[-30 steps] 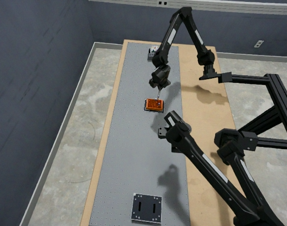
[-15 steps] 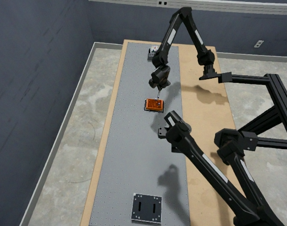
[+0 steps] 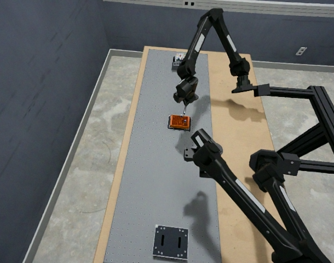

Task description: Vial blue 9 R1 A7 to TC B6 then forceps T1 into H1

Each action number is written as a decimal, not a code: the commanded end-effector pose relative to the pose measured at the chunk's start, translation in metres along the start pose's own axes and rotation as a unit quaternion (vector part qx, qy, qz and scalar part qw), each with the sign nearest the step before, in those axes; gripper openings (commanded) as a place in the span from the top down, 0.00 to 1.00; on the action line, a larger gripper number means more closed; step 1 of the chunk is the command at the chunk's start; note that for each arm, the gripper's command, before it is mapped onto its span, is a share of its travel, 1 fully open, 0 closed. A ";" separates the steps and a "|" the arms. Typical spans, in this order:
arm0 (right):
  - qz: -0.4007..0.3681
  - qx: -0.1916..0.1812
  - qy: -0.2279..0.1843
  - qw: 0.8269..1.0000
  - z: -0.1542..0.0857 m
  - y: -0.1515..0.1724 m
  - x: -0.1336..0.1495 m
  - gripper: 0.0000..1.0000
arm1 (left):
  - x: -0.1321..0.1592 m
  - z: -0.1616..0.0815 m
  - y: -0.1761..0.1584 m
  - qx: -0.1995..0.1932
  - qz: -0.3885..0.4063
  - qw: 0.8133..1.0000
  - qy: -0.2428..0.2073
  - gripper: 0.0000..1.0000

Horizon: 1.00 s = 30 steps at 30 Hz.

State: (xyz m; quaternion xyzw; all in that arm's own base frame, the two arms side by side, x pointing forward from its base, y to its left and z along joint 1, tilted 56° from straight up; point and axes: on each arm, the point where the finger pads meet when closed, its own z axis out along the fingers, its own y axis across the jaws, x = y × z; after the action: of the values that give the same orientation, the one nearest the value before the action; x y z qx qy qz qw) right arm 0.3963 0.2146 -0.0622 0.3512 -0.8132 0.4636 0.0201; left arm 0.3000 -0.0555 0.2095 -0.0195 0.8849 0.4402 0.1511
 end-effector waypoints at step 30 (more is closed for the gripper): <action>0.001 -0.003 0.003 1.000 0.016 -0.002 -0.002 0.91 | -0.006 -0.005 0.002 0.002 -0.007 1.000 -0.003 0.00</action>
State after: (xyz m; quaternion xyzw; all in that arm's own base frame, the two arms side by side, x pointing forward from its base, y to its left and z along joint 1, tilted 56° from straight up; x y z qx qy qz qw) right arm 0.3987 0.2100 -0.0651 0.3505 -0.8141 0.4626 0.0188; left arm 0.3000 -0.0555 0.2095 -0.0195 0.8849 0.4402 0.1511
